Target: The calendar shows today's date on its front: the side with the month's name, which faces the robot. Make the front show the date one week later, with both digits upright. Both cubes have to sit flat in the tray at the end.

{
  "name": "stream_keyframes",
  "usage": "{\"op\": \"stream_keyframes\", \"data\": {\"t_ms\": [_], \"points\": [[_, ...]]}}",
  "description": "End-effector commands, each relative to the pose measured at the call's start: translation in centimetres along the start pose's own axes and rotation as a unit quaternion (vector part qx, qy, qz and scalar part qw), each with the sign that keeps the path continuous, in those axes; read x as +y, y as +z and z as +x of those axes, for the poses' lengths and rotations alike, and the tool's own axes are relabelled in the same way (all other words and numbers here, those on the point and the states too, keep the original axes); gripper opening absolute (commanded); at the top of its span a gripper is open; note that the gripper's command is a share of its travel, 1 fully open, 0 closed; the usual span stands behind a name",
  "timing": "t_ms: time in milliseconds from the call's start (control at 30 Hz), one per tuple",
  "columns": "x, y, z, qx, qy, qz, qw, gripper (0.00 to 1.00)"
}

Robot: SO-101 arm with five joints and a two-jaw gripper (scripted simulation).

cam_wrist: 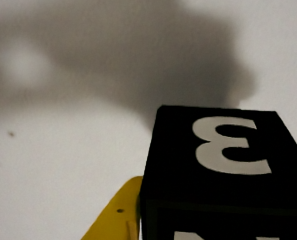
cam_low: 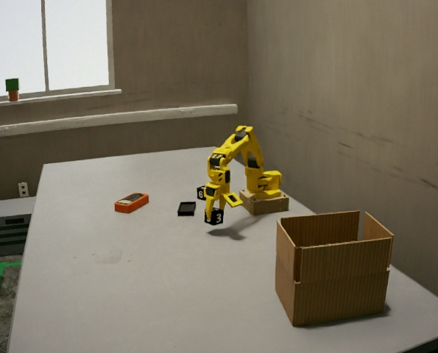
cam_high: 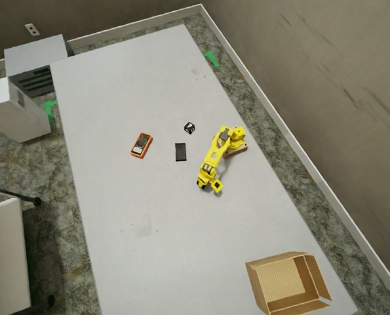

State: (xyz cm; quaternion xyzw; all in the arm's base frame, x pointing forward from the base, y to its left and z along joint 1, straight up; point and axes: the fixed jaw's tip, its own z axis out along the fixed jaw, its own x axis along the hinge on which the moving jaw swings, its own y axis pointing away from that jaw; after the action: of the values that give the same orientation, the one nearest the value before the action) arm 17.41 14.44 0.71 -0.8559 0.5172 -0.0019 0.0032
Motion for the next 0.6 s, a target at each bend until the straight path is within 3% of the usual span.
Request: {"op": "stream_keyframes", "data": {"t_ms": [0,567], "points": [[0.2,0.41,0.26,0.001,0.001,-0.007,1.0,0.0],[0.2,1.01,0.26,0.001,0.001,-0.007,1.0,0.0]]}}
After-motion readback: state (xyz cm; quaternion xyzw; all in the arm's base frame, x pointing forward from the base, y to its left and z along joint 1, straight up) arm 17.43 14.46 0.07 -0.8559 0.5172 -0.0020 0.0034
